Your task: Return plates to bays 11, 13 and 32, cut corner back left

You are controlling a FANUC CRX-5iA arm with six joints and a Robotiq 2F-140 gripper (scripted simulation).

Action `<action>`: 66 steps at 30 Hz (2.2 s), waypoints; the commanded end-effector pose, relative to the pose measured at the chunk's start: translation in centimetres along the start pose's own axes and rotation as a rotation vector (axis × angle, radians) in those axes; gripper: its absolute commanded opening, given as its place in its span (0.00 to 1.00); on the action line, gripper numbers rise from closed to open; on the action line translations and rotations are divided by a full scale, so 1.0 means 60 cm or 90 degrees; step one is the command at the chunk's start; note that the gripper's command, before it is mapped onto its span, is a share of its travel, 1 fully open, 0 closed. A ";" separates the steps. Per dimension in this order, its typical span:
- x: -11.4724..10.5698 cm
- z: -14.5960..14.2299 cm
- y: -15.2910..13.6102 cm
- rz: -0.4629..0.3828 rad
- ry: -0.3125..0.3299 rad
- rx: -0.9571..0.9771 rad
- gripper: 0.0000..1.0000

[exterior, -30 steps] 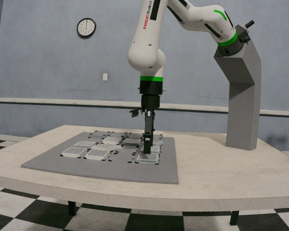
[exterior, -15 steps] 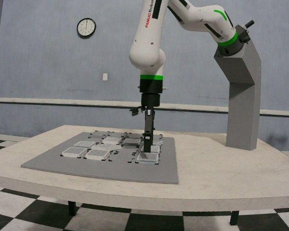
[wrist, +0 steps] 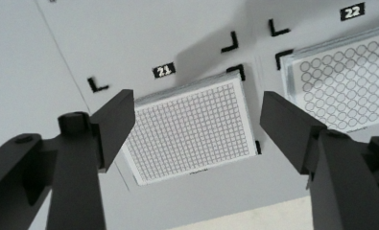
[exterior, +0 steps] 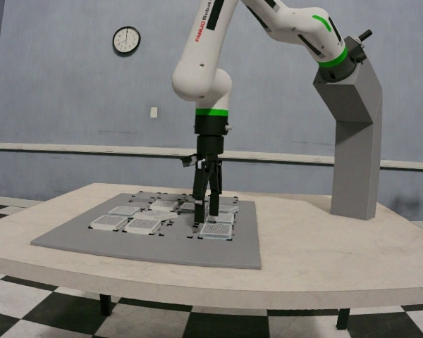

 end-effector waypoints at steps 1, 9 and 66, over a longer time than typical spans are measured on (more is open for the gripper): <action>-0.002 0.013 0.027 -0.003 -0.001 0.093 0.70; -0.004 0.038 0.074 -0.002 -0.001 0.263 0.70; -0.016 0.168 0.318 -0.001 -0.003 1.096 0.70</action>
Point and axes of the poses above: the point where the finger pads meet when closed, its own x axis out along the fingers, its own z axis across the jaws, y = z × x, the point moved 5 cm from there along -x, back along the fingers, and after that the axes turned 11 degrees about -x, right-handed, at the moved point
